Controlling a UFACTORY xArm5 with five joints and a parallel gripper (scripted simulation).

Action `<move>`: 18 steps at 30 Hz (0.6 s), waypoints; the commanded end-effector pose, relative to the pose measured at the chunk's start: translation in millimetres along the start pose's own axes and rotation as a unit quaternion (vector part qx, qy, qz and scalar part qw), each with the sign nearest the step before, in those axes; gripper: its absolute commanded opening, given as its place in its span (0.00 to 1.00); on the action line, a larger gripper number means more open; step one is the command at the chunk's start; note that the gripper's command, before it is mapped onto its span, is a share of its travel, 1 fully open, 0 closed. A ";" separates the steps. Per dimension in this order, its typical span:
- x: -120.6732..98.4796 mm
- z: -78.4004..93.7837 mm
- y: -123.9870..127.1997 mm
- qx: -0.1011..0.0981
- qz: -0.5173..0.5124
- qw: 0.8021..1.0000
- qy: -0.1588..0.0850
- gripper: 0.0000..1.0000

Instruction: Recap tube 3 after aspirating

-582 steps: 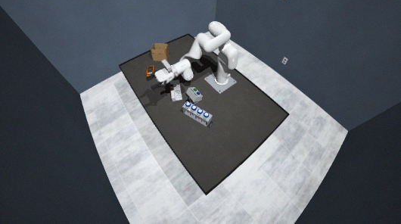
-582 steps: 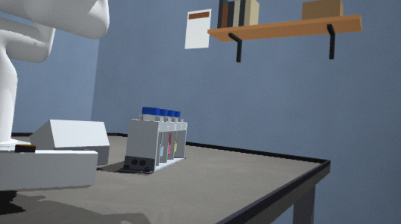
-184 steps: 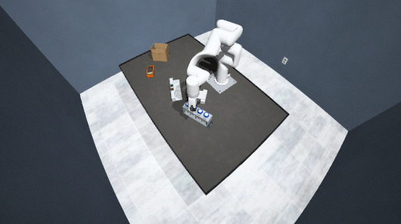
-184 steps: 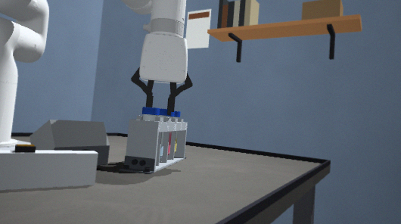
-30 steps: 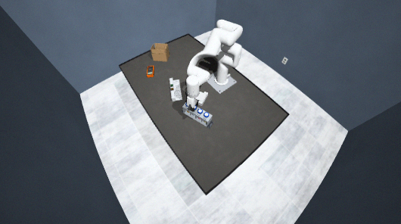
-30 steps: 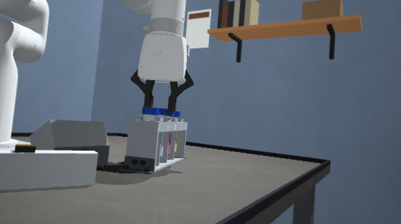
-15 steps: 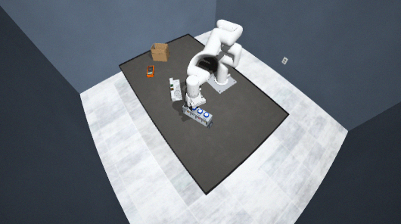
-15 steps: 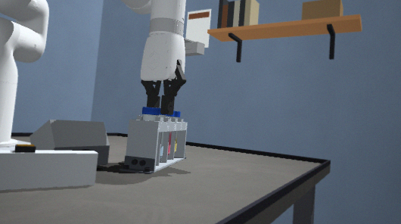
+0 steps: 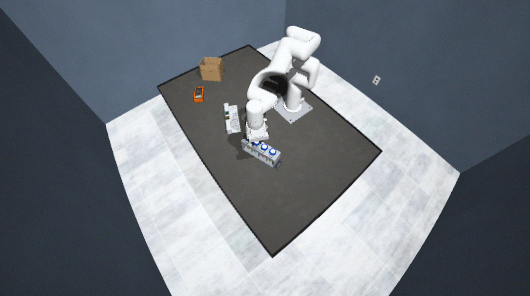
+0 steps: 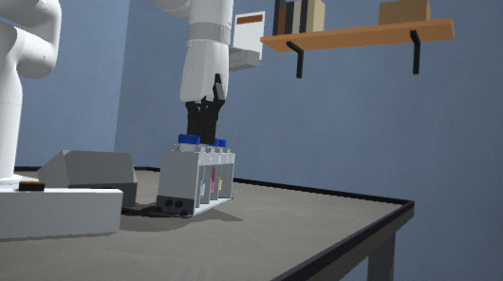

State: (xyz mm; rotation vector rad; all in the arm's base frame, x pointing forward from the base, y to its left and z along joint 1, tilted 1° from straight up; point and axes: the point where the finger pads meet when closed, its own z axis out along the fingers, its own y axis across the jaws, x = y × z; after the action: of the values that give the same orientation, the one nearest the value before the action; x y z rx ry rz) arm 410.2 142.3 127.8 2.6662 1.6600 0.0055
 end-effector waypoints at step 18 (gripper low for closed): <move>0.9 -1.6 0.7 -0.005 -0.198 0.980 -0.005 0.00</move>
State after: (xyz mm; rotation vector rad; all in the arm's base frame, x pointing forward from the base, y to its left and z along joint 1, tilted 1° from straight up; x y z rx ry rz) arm 410.2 142.3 127.9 2.4830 1.9233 0.0038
